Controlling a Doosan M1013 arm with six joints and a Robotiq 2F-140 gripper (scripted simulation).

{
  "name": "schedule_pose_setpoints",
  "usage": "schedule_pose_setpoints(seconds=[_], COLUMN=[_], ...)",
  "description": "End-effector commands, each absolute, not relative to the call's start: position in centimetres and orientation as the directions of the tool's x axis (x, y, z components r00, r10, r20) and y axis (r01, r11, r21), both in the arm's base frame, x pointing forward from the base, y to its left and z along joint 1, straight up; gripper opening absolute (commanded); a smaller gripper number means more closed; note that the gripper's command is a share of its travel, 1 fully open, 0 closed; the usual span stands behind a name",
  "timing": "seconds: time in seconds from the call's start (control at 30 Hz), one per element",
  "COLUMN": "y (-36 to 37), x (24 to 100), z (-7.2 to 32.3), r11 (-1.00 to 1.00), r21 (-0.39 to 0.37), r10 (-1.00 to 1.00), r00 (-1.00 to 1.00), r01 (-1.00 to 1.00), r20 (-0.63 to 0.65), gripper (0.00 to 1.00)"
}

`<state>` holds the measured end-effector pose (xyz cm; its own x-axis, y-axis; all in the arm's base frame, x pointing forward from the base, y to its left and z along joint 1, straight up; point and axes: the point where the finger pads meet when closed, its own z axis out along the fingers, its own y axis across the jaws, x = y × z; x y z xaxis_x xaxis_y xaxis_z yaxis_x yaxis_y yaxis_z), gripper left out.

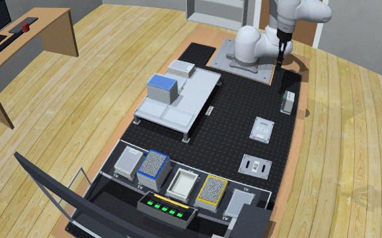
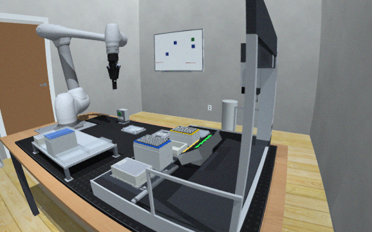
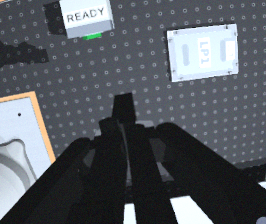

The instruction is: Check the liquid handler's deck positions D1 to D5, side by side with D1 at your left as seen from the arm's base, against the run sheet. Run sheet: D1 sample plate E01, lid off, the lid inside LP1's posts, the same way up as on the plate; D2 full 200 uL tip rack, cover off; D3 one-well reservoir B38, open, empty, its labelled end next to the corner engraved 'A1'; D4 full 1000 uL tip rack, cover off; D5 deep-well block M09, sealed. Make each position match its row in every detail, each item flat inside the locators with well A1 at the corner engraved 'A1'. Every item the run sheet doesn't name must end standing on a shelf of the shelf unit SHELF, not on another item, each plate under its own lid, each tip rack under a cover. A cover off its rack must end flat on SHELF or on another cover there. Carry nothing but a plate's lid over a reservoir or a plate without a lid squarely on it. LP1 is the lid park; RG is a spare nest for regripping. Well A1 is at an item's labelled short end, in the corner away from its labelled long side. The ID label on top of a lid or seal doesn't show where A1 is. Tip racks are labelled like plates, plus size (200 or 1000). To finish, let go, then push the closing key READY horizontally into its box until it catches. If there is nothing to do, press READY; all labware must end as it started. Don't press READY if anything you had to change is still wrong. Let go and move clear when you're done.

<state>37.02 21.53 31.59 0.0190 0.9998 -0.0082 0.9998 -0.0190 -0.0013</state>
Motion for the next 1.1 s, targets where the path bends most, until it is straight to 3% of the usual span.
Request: schedule_pose_setpoints(seconds=[0.0,0.2,1.07], y=[21.6,21.8,21.7], x=[35.6,32.6,32.6], z=[31.7,31.7,28.5], r11=[-0.019,-0.019,-0.019], r21=[0.000,0.000,0.000], r10=[1.000,1.000,1.000], r00=[0.019,0.019,0.019], r01=[1.000,1.000,1.000], r20=[-0.007,-0.007,-0.007], gripper=[0.10,0.10,0.10])
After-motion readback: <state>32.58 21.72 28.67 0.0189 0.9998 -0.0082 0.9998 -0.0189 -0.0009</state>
